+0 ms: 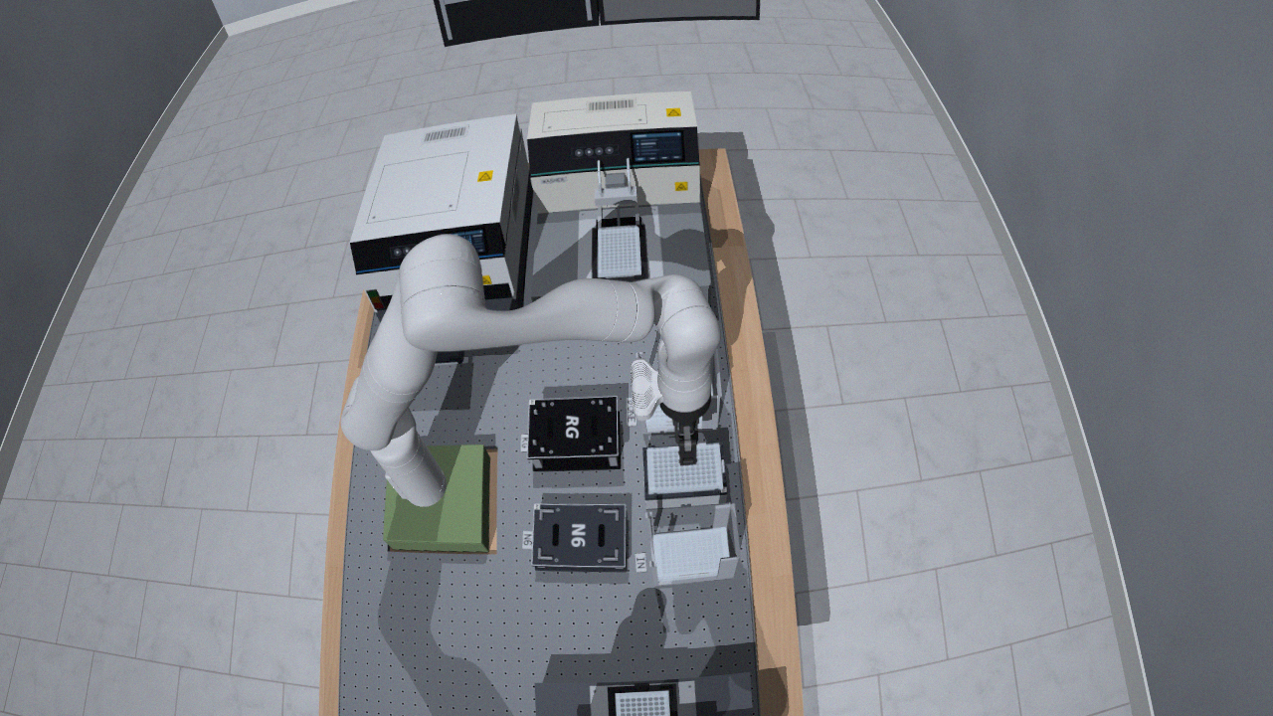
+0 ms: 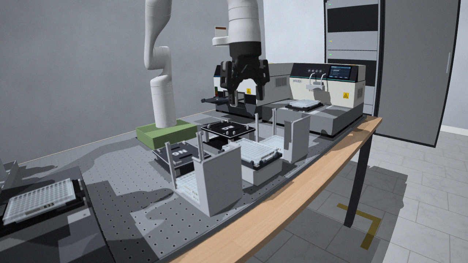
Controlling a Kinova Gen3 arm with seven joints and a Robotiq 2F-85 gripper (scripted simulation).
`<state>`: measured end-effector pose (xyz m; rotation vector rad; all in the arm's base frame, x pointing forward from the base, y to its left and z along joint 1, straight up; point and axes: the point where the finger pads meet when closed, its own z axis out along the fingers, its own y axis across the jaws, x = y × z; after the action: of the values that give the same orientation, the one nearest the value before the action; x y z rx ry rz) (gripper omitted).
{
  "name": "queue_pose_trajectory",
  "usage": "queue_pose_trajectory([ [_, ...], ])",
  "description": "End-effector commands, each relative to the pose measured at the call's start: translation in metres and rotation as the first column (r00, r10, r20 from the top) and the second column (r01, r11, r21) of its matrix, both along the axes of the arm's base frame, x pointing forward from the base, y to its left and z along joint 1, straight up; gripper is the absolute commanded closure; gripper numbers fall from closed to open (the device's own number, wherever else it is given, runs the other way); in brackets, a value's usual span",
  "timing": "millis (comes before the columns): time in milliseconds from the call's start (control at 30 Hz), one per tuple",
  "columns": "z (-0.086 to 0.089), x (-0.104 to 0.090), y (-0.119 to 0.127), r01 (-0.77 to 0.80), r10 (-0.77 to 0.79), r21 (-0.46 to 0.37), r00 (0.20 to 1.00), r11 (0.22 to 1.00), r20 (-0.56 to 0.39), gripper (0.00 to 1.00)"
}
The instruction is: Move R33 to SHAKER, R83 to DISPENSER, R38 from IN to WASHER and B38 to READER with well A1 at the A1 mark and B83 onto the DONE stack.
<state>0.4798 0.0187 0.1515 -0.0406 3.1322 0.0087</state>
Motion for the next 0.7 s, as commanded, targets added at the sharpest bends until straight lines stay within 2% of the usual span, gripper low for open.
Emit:
queue_pose_trajectory([
  [0, -0.006, 0.000, 0.000, 0.005, -0.005, -0.004, 1.000, 1.000, -0.002, 0.00],
  [667, -0.028, -0.001, 0.000, 0.006, -0.006, -0.003, 1.000, 1.000, -0.002, 0.00],
])
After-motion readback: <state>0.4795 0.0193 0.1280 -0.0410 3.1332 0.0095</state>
